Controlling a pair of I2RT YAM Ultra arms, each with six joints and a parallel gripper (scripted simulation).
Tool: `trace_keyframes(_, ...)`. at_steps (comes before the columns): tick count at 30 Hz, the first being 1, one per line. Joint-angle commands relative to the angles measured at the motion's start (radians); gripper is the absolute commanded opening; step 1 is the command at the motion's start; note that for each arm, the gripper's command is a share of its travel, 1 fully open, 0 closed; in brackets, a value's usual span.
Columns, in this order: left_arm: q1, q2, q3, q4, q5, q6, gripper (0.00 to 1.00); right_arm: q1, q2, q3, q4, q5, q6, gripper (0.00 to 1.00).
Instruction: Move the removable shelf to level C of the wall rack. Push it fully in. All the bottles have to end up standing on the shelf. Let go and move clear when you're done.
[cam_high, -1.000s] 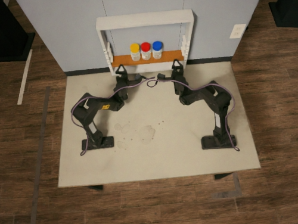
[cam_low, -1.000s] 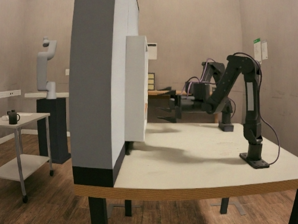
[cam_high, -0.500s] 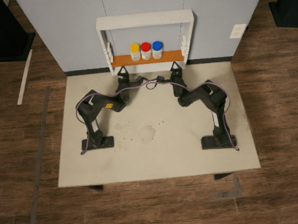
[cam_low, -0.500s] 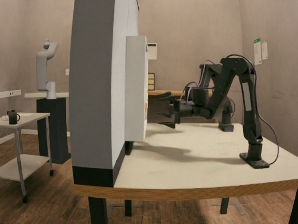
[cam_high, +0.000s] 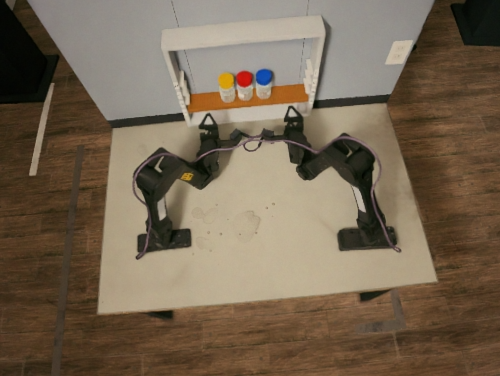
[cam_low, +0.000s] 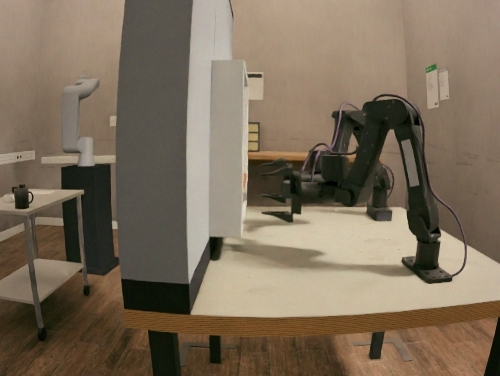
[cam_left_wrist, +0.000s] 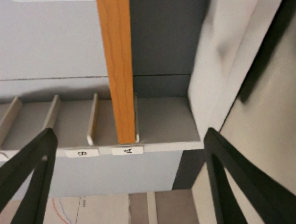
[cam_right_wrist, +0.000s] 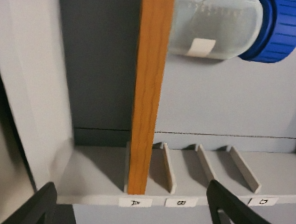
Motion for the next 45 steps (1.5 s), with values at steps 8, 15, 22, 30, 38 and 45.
trace_keyframes(8,0.033,0.034,0.053,0.019,0.028,-0.011,1.0,-0.023,0.035,0.07,-0.011,-0.022,0.007,1.0)
trace_keyframes(15,0.049,0.05,0.078,0.011,0.044,-0.011,1.0,-0.035,0.049,0.098,-0.025,-0.033,0.007,1.0)
trace_keyframes(22,0.066,0.069,0.107,0.001,0.062,-0.011,1.0,-0.048,0.066,0.132,-0.041,-0.047,0.007,1.0)
trace_keyframes(30,0.081,0.085,0.132,-0.009,0.077,-0.011,1.0,-0.059,0.081,0.162,-0.056,-0.058,0.007,1.0)
trace_keyframes(38,0.1,0.106,0.167,-0.022,0.095,-0.011,1.0,-0.074,0.101,0.202,-0.076,-0.072,0.007,1.0)
trace_keyframes(45,0.111,0.12,0.189,-0.031,0.107,-0.011,1.0,-0.082,0.114,0.228,-0.09,-0.081,0.007,1.0)
